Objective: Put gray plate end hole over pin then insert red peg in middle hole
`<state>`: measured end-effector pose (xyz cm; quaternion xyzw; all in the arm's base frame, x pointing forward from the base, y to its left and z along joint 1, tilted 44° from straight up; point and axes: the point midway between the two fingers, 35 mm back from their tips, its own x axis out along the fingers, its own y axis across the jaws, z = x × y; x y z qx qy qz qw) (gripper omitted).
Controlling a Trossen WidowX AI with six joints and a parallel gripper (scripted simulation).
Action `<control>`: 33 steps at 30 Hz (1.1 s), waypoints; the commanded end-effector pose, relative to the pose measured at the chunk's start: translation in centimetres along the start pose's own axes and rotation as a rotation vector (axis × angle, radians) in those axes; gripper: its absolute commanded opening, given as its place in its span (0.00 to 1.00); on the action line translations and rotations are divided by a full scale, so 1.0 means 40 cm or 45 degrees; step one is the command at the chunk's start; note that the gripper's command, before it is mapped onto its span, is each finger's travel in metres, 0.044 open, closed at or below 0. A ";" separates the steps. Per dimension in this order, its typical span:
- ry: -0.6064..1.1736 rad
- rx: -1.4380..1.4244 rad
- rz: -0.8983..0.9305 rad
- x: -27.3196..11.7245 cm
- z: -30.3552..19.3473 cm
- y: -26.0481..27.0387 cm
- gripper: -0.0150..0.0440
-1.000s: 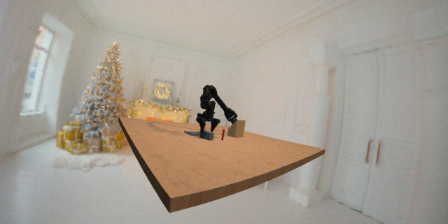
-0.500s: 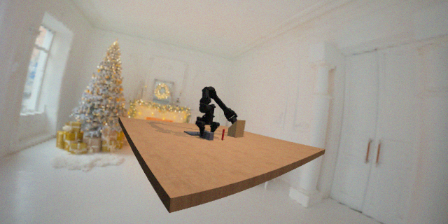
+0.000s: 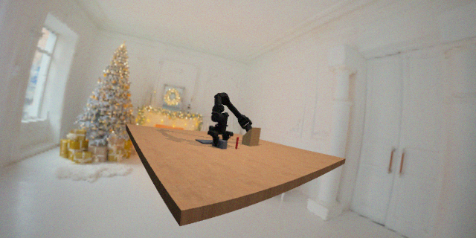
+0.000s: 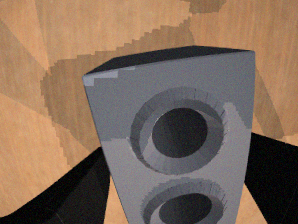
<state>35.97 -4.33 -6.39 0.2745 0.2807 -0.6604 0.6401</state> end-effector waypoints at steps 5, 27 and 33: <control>-0.005 -0.009 -0.001 0.002 0.000 -0.002 0.44; 0.001 -0.009 0.001 -0.053 -0.003 0.012 0.25; 0.004 -0.010 0.001 -0.099 -0.005 0.021 0.25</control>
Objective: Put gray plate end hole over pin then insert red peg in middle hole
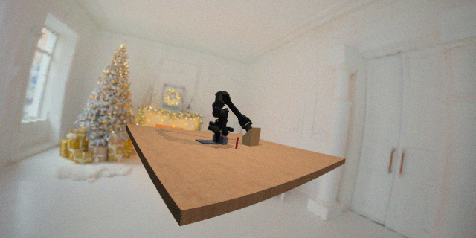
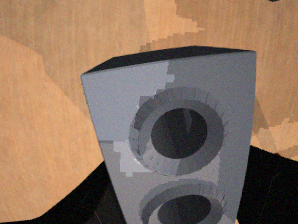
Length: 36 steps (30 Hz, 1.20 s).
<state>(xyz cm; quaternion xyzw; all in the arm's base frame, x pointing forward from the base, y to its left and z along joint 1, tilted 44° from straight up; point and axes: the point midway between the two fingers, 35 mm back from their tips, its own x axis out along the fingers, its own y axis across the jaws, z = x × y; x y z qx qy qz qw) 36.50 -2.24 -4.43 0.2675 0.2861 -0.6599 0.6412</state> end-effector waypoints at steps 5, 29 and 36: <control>0.010 0.012 0.008 -0.067 -0.001 0.014 0.25; 0.008 0.012 0.005 -0.253 0.007 0.008 0.25; 0.011 0.049 0.005 -0.255 0.026 0.006 0.25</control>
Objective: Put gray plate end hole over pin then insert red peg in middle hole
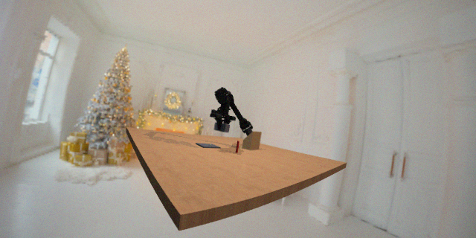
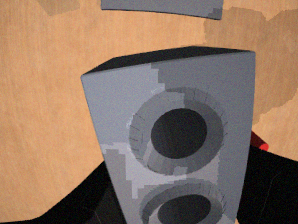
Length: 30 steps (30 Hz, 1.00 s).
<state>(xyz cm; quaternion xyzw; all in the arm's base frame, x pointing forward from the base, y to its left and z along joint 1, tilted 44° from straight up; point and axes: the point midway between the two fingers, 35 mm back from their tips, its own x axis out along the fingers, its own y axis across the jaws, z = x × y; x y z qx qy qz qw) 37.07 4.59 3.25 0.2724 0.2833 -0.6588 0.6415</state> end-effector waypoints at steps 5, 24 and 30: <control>0.012 0.113 -0.002 0.022 0.053 -0.002 0.25; 0.019 0.404 -0.002 0.098 0.188 -0.032 0.25; 0.016 0.497 -0.002 0.122 0.228 -0.049 0.25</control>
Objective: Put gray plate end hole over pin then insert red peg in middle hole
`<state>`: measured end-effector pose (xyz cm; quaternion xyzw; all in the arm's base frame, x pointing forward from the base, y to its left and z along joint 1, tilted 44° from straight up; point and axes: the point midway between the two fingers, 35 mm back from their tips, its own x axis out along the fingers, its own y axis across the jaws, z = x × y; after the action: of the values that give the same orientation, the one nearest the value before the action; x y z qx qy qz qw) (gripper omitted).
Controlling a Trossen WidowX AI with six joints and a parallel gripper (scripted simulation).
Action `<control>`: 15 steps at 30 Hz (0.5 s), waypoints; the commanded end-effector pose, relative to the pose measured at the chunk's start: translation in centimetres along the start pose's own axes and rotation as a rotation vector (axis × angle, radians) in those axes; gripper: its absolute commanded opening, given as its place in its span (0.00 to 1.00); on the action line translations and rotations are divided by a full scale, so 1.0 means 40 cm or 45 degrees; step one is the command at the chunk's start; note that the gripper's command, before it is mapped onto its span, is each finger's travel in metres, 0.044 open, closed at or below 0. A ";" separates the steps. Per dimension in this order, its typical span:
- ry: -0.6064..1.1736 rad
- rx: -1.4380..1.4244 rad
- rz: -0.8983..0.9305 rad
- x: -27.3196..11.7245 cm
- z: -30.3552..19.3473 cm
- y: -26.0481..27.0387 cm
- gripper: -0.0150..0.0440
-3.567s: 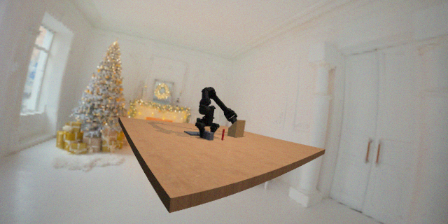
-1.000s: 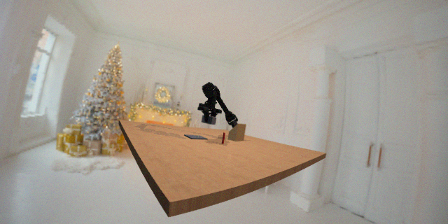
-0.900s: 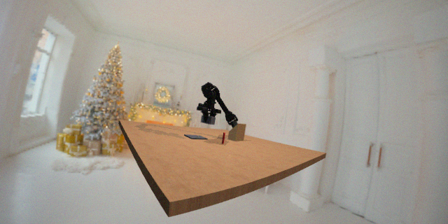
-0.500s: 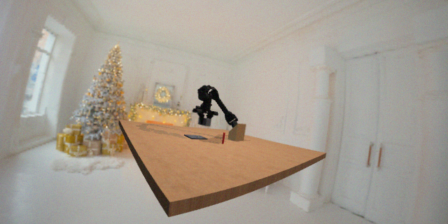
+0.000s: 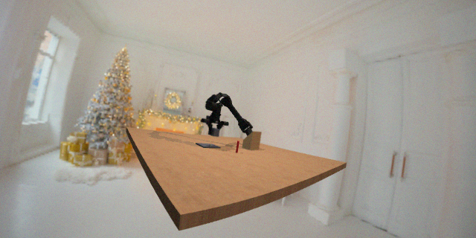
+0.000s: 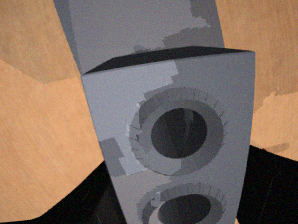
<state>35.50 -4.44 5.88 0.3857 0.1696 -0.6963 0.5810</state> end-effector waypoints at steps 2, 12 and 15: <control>-0.008 0.080 0.002 0.020 0.037 -0.005 0.25; -0.019 0.236 0.006 0.057 0.109 -0.017 0.25; -0.024 0.282 0.007 0.068 0.131 -0.022 0.25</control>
<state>33.45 -8.80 6.92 0.4333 0.1012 -0.7101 0.5457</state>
